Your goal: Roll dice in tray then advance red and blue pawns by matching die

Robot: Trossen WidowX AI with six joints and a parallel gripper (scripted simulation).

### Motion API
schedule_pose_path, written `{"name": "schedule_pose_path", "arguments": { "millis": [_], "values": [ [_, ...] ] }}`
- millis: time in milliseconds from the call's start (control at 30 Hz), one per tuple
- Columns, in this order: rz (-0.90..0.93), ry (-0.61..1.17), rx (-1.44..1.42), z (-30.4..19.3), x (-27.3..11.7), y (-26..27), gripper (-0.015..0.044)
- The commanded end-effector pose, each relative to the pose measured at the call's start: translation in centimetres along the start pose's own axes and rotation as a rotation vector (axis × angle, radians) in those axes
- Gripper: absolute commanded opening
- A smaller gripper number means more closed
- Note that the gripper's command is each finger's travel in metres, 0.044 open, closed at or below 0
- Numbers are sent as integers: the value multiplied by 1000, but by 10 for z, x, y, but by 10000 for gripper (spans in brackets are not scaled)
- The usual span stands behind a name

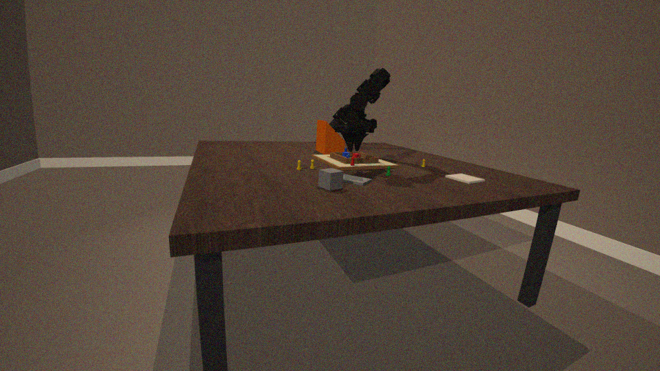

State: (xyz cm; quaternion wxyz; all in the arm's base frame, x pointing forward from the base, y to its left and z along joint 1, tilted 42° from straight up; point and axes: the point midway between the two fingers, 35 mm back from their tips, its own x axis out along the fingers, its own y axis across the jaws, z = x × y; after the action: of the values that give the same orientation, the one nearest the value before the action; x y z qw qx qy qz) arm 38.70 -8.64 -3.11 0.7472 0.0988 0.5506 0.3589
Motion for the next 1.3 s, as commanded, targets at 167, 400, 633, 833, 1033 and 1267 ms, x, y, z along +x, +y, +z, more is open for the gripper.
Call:
{"name": "schedule_pose_path", "arguments": {
  "millis": [167, 400, 633, 833, 1033, 1267],
  "values": [
    [10, 3, 9, -2, 14, 1, 200],
    [11, 3, 9, -2, 25, 1, 200],
    [11, 2, 9, -2, 37, 2, 200],
    [12, 2, 9, -3, 46, 2, 200],
    [12, 2, 9, -3, 47, 2, 121],
    [12, 2, 9, -3, 47, 2, 16]
  ]
}}
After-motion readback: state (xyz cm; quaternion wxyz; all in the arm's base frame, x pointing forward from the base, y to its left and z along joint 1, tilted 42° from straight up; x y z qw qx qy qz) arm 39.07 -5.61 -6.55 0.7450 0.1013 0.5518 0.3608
